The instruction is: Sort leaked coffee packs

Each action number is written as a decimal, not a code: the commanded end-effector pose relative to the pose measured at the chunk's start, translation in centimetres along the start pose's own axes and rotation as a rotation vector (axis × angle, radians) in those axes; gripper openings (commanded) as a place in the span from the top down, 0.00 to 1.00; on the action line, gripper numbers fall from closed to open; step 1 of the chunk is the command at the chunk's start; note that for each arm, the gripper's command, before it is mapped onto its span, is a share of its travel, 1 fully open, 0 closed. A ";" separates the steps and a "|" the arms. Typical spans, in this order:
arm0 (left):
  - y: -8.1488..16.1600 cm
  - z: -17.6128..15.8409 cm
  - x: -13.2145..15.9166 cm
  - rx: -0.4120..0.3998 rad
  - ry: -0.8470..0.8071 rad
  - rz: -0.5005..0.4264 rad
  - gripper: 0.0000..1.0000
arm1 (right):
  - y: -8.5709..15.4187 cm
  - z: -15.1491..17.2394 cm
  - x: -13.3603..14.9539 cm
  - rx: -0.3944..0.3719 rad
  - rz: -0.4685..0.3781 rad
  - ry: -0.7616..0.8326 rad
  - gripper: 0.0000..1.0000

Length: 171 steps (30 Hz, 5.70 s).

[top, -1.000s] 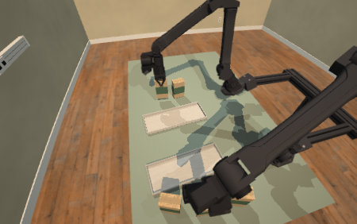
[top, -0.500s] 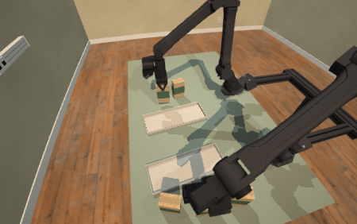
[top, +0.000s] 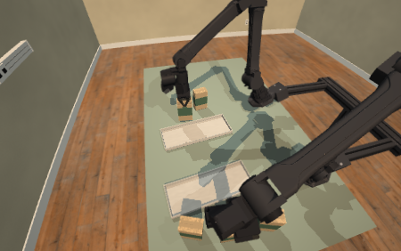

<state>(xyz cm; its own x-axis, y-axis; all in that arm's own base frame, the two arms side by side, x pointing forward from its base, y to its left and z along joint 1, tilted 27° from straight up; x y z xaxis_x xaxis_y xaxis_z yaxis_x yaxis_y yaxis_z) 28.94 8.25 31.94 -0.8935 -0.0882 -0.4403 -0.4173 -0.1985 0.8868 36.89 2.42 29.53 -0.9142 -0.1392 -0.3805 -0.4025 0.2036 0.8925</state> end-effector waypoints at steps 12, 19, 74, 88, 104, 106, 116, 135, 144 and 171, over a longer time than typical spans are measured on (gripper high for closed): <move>0.8 0.1 -0.9 -0.003 0.005 -0.025 0.24 | 1.4 5.2 -1.3 -0.012 -0.050 -0.027 0.77; 0.8 0.1 -0.9 -0.003 0.005 -0.025 0.24 | 1.6 8.1 -2.0 -0.015 -0.049 -0.027 0.77; 0.8 0.1 -0.9 -0.003 0.005 -0.025 0.24 | -1.9 8.0 -0.4 -0.004 -0.010 -0.018 0.77; 0.8 0.1 -0.9 -0.003 0.005 -0.025 0.24 | -2.5 8.0 -0.6 -0.011 -0.036 -0.019 0.77; 0.8 0.1 -0.9 -0.003 0.005 -0.025 0.24 | -2.5 7.8 -1.8 -0.014 -0.072 -0.036 0.77; 0.8 0.1 -0.9 -0.003 0.005 -0.025 0.24 | -3.4 8.2 -1.2 -0.010 -0.037 -0.025 0.77; 0.8 0.1 -0.9 -0.003 0.005 -0.025 0.24 | -3.4 8.2 -1.2 -0.010 -0.037 -0.025 0.77; 0.8 0.1 -0.9 -0.003 0.005 -0.025 0.24 | -3.7 8.1 -1.4 -0.013 -0.053 -0.027 0.77; 0.8 0.1 -0.9 -0.003 0.005 -0.025 0.24 | -3.9 8.2 -1.2 -0.010 -0.037 -0.025 0.77; 0.8 0.1 -0.9 -0.003 0.005 -0.025 0.24 | -4.0 8.2 -1.2 -0.010 -0.037 -0.025 0.24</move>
<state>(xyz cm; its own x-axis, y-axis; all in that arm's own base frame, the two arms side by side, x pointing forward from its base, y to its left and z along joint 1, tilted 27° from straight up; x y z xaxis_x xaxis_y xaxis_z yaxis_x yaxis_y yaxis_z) 28.94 8.25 31.95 -0.8935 -0.0882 -0.4403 -0.4174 -0.1986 0.8868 38.66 9.57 23.25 -0.9130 -0.1258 -0.3882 -0.4066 0.1998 0.8915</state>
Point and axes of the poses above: on each arm, the point where the finger pads meet when closed, its own y axis back along the fingers, its own z axis across the jaws, x = y × z, the point moved 10 cm from there along y, back along the fingers, and after that the axes turned 13 degrees about y, right-handed, at the moved point
